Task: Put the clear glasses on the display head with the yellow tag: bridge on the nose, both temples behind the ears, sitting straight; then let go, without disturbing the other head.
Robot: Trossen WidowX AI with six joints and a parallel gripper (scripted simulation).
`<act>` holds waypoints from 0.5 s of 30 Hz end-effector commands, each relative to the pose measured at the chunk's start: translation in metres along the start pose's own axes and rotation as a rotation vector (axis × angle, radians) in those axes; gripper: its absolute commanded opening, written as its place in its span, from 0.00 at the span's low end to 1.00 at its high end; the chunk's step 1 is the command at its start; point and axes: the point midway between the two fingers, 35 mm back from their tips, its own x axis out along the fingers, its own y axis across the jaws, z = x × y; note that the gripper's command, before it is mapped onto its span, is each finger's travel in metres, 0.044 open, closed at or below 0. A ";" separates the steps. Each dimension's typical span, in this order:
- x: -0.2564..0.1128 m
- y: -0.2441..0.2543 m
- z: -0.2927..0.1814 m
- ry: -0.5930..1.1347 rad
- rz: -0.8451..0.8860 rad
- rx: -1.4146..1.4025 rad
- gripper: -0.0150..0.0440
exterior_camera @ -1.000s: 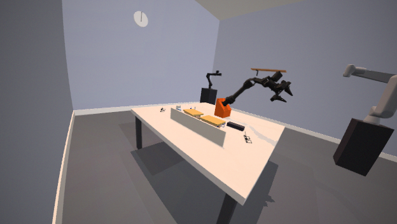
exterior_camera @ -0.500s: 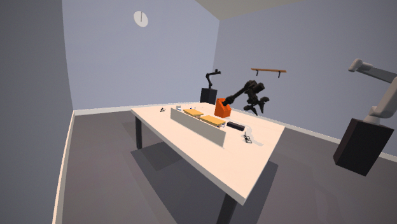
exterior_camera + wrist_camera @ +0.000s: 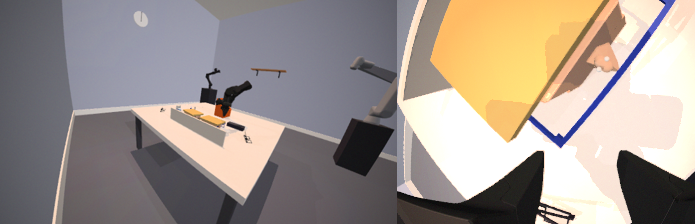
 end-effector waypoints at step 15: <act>-0.035 -0.222 0.110 -0.179 -0.365 0.982 0.59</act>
